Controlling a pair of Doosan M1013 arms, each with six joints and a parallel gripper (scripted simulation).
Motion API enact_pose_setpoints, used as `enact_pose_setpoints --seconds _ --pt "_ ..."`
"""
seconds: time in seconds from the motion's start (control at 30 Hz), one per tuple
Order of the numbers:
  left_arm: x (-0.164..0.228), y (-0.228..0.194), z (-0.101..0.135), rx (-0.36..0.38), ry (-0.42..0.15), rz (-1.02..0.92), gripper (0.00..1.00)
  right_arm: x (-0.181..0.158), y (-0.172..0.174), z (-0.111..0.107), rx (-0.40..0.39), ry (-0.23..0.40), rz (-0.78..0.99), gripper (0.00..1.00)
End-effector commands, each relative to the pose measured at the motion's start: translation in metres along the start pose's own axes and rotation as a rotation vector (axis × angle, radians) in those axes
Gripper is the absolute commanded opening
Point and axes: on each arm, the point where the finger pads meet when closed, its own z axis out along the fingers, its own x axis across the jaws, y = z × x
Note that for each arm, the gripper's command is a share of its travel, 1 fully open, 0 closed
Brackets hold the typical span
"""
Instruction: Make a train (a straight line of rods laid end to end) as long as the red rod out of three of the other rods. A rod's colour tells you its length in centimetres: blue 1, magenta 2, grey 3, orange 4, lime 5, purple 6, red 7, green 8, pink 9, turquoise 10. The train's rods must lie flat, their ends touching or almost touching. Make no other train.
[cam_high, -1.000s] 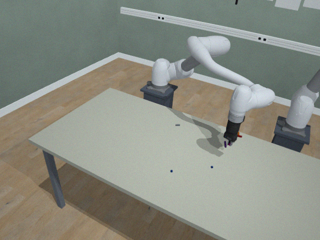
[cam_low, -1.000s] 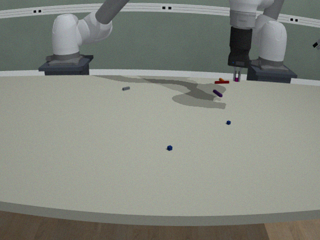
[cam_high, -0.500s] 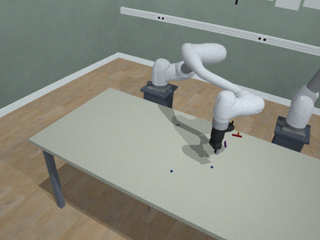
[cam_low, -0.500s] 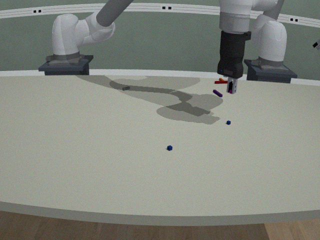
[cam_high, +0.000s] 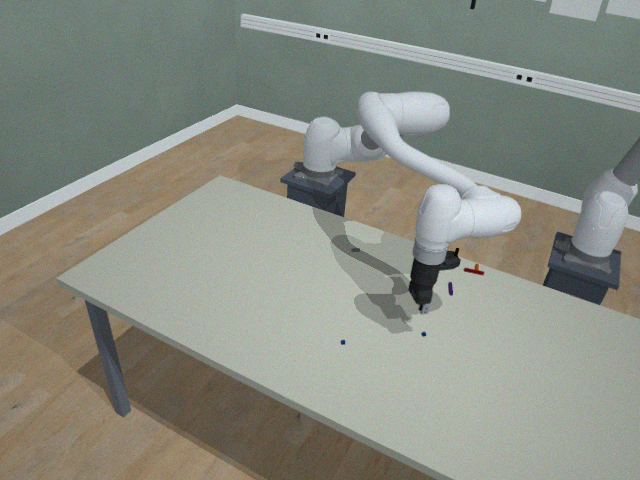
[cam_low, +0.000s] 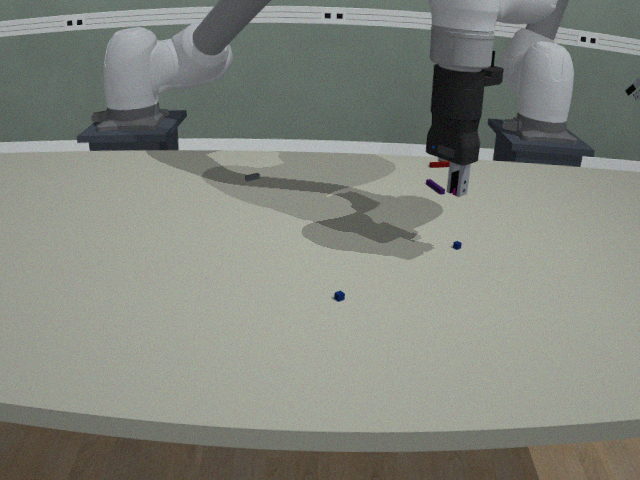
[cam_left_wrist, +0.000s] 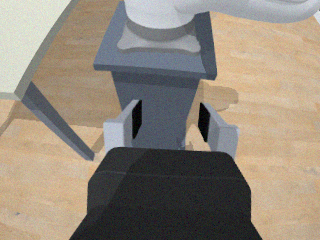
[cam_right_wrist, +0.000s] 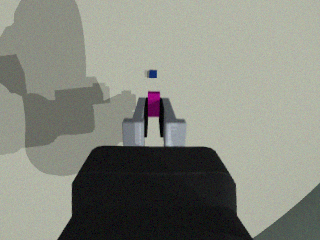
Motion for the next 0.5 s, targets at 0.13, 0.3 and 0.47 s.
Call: enact_pose_setpoints --seconds 0.13,0.3,0.47 --pt "0.000 -0.004 0.002 0.006 -0.007 0.001 1.00 -0.001 0.002 0.005 -0.004 -0.002 0.004 0.24" --pt "0.000 -0.004 0.002 0.006 -0.007 0.001 1.00 -0.001 0.002 0.018 -0.004 -0.003 0.004 0.24" --pt "0.000 -0.004 0.002 0.006 -0.007 0.001 1.00 -0.001 0.002 0.029 -0.004 -0.003 0.004 0.24"
